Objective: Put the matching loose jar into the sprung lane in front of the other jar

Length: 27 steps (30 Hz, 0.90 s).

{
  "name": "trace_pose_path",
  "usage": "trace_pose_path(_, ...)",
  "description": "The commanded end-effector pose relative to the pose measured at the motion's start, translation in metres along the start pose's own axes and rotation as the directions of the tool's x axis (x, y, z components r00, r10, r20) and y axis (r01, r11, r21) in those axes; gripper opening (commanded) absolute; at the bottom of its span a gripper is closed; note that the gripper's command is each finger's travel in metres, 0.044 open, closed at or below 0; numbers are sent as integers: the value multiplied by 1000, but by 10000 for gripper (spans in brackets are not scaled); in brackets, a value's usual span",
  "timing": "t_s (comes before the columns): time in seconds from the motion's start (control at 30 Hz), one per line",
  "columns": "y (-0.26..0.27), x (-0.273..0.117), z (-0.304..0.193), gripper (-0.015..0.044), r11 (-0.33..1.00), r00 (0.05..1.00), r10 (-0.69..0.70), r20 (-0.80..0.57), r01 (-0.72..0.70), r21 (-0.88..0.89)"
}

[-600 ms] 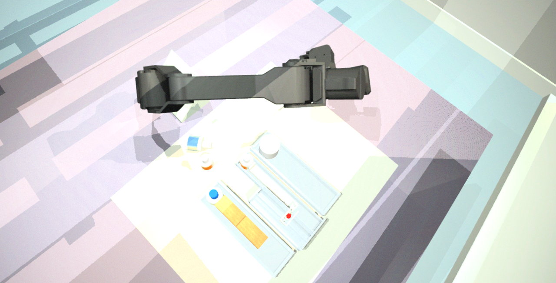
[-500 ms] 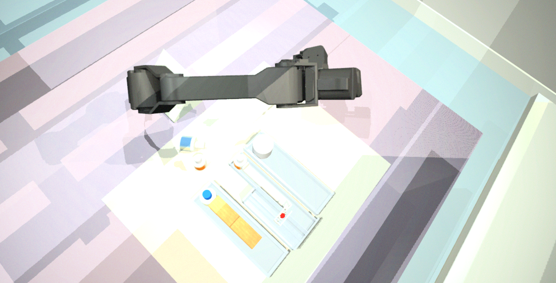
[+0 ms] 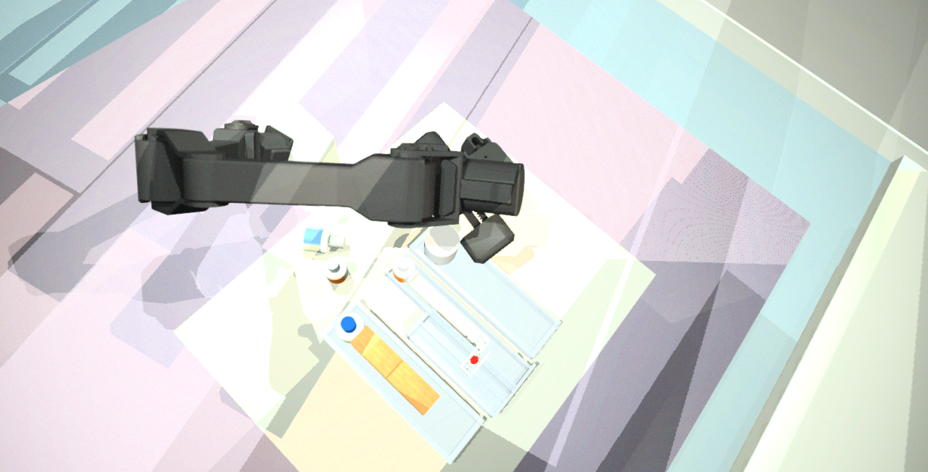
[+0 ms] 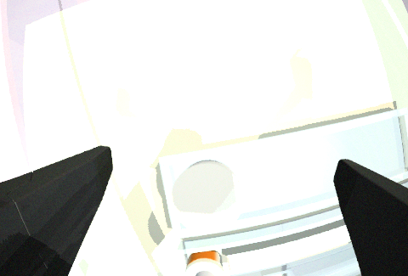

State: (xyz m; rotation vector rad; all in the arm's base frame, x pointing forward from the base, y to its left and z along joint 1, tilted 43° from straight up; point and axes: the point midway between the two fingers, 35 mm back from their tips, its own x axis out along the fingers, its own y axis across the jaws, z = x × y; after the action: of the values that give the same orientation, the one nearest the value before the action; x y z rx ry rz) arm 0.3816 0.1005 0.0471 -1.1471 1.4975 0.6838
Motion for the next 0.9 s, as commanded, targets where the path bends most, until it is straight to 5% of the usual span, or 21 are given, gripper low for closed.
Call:
trace_pose_path(0.0,17,-11,-73,440,888,985,0,-170,79,452)
trace_pose_path(0.27,39,-22,-143,440,579,944,1,-330,268,770)
trace_pose_path(0.5,63,-33,-197,440,244,894,5,-449,434,867)
trace_pose_path(0.87,65,-32,-201,440,237,892,5,-451,437,868)
